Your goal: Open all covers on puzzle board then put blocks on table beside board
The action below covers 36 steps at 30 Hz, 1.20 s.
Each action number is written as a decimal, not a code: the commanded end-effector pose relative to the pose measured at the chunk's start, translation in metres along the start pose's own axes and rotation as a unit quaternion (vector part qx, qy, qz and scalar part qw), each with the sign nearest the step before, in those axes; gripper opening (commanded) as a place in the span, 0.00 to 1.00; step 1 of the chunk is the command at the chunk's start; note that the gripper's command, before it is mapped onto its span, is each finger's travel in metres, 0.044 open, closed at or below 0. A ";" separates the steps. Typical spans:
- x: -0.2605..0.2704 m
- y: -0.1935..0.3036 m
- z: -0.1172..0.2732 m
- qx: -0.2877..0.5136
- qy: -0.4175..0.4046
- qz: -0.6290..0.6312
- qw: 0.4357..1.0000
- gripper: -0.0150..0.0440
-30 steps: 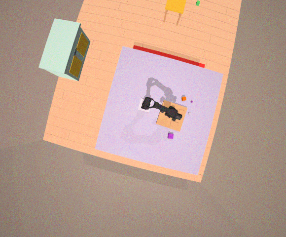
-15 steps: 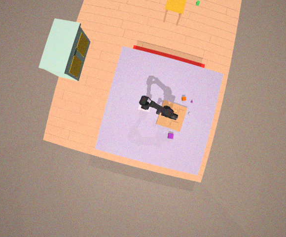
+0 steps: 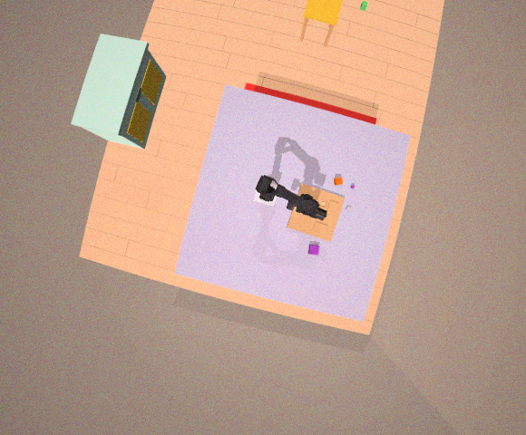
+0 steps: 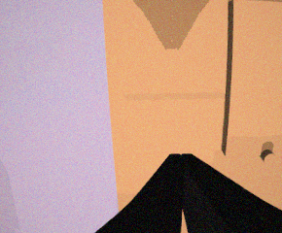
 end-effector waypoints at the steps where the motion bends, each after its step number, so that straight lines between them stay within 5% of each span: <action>1: 0.000 0.000 0.000 0.002 0.000 0.002 1.000 0.25; 36: -0.002 0.001 -0.024 0.002 0.000 0.002 1.000 0.25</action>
Point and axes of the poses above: the point midway between the two fingers, 35 mm back from their tips, its own z axis back along the fingers, its own x axis across the jaws, y = z × x, the point moved 8 cm from there along z, back along the fingers, and after that the axes turned 11 degrees about z, right-handed, at the moved point
